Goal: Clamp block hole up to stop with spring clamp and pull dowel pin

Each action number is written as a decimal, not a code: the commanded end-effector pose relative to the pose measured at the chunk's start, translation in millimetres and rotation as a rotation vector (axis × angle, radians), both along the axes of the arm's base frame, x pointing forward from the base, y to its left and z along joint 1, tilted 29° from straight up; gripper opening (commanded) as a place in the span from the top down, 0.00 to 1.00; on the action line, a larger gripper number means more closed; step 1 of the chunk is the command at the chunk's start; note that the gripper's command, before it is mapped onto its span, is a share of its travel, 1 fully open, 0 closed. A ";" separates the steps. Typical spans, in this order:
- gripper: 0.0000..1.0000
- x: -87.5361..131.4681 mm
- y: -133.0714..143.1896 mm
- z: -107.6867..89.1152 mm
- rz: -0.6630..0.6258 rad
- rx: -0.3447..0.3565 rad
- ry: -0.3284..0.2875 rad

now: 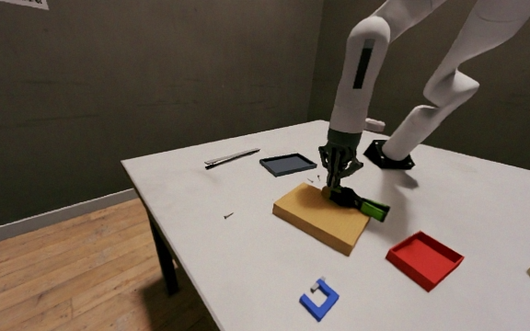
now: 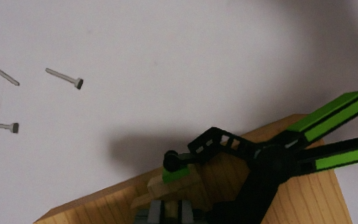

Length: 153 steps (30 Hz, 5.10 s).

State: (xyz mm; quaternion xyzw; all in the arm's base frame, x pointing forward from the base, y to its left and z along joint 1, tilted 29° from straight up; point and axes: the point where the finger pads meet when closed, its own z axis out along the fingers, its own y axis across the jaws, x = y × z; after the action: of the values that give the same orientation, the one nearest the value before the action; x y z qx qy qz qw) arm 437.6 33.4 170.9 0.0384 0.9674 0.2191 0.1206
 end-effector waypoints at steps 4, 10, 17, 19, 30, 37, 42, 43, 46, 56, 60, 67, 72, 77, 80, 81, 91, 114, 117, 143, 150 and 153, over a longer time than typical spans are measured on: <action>0.90 0.4 -1.5 2.1 0.046 -0.016 -0.027; 0.90 0.6 -1.5 2.2 0.086 -0.028 -0.046; 0.90 0.7 -1.6 2.3 0.121 -0.038 -0.063; 0.90 0.8 -1.6 2.4 0.134 -0.042 -0.069; 0.90 1.1 -1.7 2.6 0.204 -0.062 -0.103; 0.90 1.3 -1.7 2.8 0.246 -0.074 -0.123; 0.90 1.3 -1.7 2.8 0.281 -0.085 -0.140; 0.90 1.3 -1.7 2.8 0.288 -0.087 -0.143; 0.90 1.3 -1.8 2.8 0.310 -0.093 -0.154; 0.90 1.3 -1.8 2.9 0.367 -0.109 -0.181; 0.90 1.3 -1.8 2.9 0.396 -0.118 -0.194; 0.90 1.3 -1.8 3.0 0.433 -0.128 -0.212; 0.90 1.3 -1.8 3.0 0.469 -0.139 -0.229; 0.90 1.3 -1.8 3.1 0.506 -0.150 -0.247; 0.90 1.3 -1.9 3.1 0.528 -0.156 -0.257; 0.90 1.3 -1.9 3.1 0.528 -0.156 -0.257; 0.90 1.3 -1.9 3.1 0.596 -0.176 -0.289; 0.90 1.2 -1.9 2.9 0.756 -0.222 -0.364; 0.90 1.2 -1.9 2.9 0.764 -0.224 -0.367; 0.90 1.1 -2.2 3.2 0.945 -0.276 -0.453; 0.90 1.1 -2.3 3.6 0.905 -0.265 -0.434; 0.90 1.1 -2.3 3.7 0.881 -0.258 -0.423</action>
State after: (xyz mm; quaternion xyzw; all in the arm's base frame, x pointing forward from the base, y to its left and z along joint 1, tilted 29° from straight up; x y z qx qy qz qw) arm 434.9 33.3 171.2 -0.4443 0.8604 0.1336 0.2110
